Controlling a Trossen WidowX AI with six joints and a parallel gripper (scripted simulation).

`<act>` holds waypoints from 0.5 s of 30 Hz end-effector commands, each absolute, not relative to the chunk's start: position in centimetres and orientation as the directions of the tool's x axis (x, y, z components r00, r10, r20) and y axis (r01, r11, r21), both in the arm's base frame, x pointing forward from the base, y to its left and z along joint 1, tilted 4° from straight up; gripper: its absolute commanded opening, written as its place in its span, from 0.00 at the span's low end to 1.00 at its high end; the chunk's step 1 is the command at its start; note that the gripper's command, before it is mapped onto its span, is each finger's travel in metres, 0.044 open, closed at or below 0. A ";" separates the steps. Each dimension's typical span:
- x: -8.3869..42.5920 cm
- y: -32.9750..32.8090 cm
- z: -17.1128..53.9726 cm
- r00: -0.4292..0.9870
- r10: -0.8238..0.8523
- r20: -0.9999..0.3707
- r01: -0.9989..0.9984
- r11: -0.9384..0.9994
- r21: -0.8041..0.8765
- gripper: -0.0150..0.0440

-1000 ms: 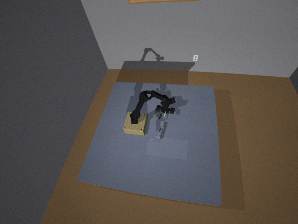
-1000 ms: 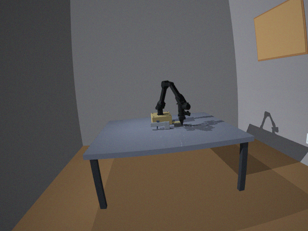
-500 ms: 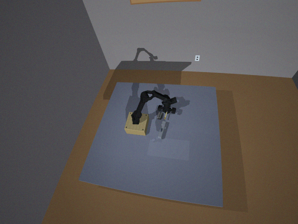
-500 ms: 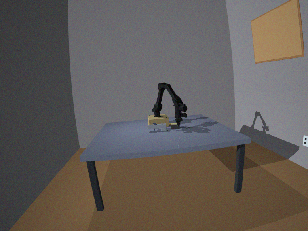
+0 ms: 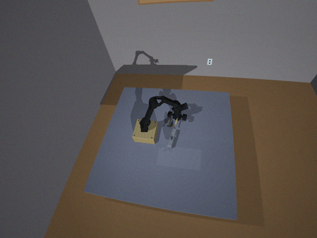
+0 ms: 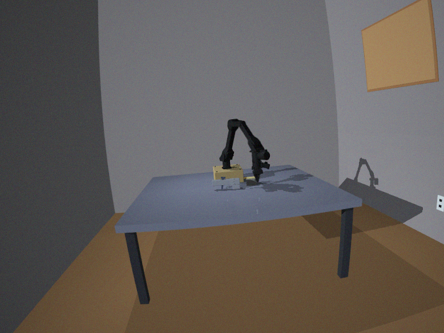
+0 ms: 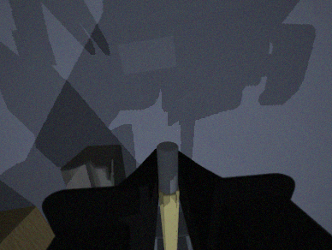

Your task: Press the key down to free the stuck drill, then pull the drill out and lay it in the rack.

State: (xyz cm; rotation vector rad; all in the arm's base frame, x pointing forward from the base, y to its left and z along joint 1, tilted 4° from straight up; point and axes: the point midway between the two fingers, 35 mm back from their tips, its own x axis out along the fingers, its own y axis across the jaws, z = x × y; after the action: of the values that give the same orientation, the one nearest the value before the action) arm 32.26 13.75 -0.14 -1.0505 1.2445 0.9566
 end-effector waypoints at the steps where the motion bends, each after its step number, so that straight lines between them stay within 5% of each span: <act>1: 32.3 13.7 0.2 0.099 -0.003 -0.995 -0.960 0.263 -0.096 0.25; 15: 32.1 13.7 0.6 0.099 -0.003 -0.995 -0.960 0.263 -0.096 0.25</act>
State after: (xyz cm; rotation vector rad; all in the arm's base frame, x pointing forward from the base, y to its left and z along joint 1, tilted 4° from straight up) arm 32.12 13.72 0.27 -1.0505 1.2446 0.9567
